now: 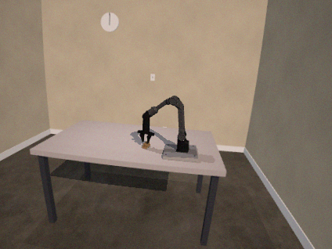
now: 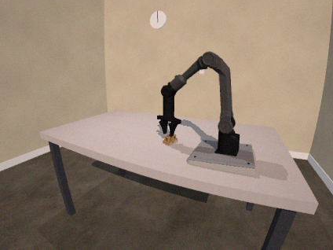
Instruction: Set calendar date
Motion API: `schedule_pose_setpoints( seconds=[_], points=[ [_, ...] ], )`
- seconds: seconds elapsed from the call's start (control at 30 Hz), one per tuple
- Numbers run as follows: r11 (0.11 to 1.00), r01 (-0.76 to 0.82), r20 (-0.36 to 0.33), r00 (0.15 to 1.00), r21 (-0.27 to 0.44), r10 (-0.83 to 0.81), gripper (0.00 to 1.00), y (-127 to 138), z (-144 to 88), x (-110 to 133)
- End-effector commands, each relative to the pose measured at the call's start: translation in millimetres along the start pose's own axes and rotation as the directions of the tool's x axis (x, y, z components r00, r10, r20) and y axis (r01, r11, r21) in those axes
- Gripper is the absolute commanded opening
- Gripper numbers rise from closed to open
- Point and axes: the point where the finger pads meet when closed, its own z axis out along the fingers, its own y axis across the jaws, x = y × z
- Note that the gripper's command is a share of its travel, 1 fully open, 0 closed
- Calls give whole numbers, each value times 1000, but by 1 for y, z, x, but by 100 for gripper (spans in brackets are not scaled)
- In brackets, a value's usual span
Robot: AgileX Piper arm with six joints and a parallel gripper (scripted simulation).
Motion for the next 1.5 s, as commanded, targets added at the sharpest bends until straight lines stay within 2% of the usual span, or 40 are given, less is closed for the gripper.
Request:
schedule_pose_setpoints(
  seconds=[0.0,0.43,0.9,1.47],
  points=[
    [1000,1,1,1000,0,-1,59,0,0,-1],
    [1000,1,2,1000,2,-1,59,0,2,-1],
    [1000,0,2,1000,3,0,59,-1,22,-1],
    [1000,0,2,1000,1,0,59,0,29,-1]
  ],
)
